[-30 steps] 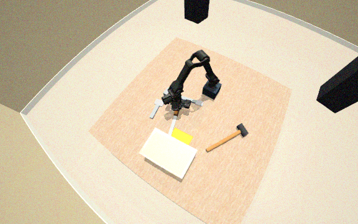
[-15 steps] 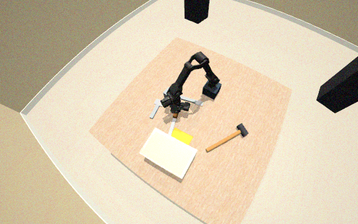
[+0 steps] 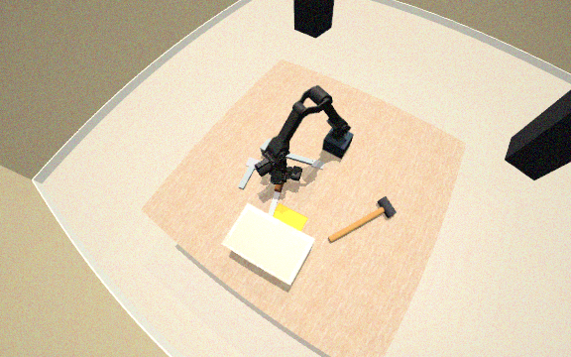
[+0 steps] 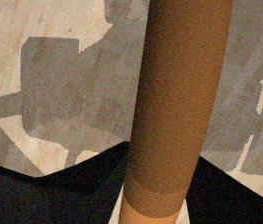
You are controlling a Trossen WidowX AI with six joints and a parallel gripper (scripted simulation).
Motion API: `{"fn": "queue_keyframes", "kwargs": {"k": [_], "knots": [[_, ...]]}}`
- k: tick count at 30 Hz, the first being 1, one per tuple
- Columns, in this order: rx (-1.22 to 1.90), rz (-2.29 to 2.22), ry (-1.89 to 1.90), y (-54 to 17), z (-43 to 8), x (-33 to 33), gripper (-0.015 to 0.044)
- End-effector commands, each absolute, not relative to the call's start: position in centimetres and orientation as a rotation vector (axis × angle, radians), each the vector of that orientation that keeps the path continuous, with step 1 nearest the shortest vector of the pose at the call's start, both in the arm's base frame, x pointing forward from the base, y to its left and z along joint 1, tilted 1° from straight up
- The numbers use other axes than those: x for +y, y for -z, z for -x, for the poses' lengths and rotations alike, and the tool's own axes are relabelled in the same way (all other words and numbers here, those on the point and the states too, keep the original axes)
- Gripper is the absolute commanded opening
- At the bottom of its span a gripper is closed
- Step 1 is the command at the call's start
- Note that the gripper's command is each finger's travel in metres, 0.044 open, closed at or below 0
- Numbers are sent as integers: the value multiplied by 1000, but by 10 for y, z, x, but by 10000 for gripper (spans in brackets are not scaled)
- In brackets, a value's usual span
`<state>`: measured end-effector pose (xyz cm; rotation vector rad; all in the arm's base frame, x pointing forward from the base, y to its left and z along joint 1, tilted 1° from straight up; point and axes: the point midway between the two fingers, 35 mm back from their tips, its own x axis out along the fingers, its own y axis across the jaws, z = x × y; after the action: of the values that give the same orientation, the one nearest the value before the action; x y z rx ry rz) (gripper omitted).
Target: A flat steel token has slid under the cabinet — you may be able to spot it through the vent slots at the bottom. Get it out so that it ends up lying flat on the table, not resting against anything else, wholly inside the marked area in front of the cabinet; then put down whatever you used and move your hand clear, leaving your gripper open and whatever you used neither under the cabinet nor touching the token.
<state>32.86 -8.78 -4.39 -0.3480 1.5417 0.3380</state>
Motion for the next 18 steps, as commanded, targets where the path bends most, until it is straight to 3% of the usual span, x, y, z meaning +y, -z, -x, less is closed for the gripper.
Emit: {"fn": "queue_keyframes", "kwargs": {"k": [1,18], "knots": [[1540,349,-335,44,-335,-85,0],[1539,349,-336,43,-354,-77,0]]}}
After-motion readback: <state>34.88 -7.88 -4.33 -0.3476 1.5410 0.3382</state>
